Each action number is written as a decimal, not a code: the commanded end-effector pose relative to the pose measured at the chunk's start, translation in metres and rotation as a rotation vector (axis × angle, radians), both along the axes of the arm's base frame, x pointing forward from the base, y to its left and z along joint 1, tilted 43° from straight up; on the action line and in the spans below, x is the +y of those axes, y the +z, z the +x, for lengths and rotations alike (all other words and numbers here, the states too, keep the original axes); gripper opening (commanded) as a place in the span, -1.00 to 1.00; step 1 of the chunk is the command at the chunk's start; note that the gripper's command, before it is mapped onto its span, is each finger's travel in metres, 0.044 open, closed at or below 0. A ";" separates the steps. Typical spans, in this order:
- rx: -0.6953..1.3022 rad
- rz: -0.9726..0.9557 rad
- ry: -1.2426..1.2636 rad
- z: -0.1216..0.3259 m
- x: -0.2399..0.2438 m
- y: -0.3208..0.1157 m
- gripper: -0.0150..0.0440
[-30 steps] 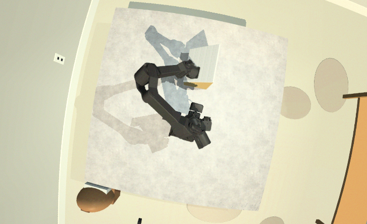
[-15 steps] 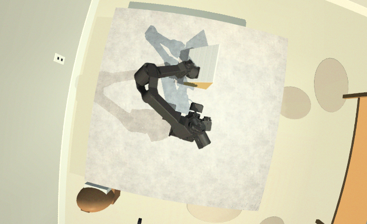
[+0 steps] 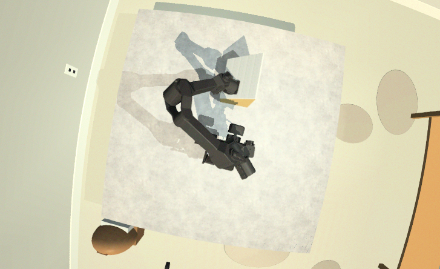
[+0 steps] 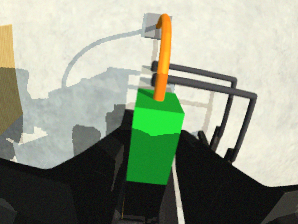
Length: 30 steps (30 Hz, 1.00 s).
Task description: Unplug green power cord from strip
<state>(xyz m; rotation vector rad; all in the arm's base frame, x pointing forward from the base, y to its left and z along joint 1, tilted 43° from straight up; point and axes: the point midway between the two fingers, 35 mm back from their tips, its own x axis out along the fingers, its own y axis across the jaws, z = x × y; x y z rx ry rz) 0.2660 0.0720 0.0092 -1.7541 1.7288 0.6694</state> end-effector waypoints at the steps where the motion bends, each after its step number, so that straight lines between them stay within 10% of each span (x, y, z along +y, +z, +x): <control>1: -0.010 0.049 0.007 0.003 0.021 -0.013 -0.49; 20: -0.009 0.049 0.009 0.004 0.047 -0.030 -0.49; 30: -0.008 0.045 0.009 0.004 0.037 -0.026 0.40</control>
